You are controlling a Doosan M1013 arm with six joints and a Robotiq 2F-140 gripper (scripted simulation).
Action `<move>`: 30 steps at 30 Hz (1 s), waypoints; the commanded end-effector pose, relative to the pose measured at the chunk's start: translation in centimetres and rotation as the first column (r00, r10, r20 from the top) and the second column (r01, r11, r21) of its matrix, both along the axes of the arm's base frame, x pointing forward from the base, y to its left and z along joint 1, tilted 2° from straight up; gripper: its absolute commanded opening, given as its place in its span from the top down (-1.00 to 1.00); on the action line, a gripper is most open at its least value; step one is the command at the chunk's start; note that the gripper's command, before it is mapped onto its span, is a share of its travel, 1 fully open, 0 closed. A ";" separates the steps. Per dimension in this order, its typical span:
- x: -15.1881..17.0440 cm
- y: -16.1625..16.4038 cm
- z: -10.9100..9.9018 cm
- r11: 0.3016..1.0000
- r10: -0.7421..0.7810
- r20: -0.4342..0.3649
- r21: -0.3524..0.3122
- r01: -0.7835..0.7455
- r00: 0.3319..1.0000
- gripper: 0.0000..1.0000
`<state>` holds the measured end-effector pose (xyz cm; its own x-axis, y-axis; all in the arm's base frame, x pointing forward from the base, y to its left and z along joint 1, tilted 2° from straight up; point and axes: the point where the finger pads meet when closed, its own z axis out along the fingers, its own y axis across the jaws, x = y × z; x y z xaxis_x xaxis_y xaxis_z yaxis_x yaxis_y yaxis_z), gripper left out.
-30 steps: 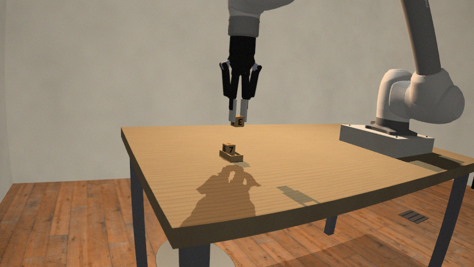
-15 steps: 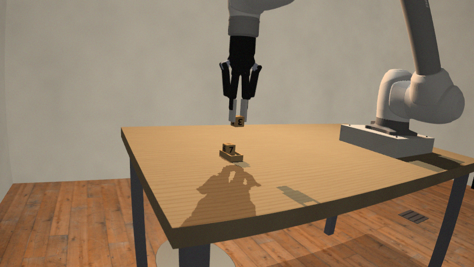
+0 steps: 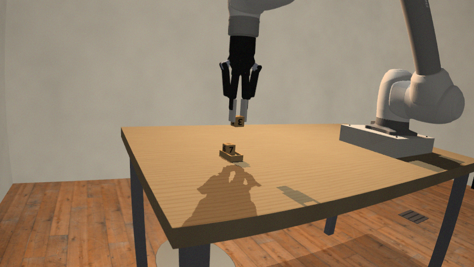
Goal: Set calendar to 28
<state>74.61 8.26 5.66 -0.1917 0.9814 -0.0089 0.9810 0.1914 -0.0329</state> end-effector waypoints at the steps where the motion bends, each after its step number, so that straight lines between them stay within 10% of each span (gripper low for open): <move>1: 0.3 0.1 0.5 1.000 -0.002 0.005 -0.001 0.002 1.000 0.51; 11: -1.5 8.9 -0.6 0.999 0.037 0.004 0.000 -0.037 0.999 0.51; 30: -1.5 9.0 -1.2 0.999 0.037 0.004 0.000 -0.037 0.999 0.51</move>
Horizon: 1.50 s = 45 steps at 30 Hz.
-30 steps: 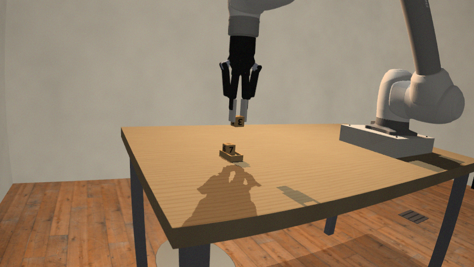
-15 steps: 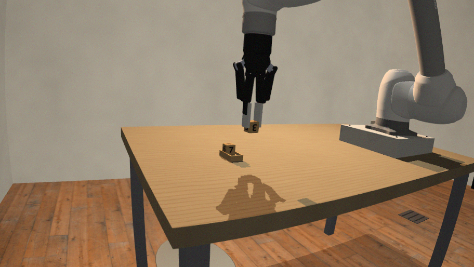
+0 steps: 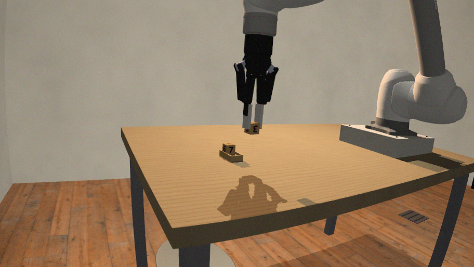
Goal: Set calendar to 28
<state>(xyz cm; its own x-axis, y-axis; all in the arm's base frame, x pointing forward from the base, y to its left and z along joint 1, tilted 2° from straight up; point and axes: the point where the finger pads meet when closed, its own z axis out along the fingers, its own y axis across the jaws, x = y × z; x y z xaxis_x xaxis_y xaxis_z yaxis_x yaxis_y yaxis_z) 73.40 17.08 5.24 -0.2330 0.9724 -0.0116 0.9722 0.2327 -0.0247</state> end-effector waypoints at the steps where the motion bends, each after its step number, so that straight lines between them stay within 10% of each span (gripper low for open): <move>1: -0.3 0.2 -1.0 1.000 -0.005 -0.004 0.001 0.005 1.000 0.51; 23: -0.5 0.0 -9.1 1.000 -0.005 -0.004 0.001 0.005 1.000 0.51; 45: -0.5 0.0 -9.7 1.000 -0.005 -0.004 0.001 0.005 1.000 0.51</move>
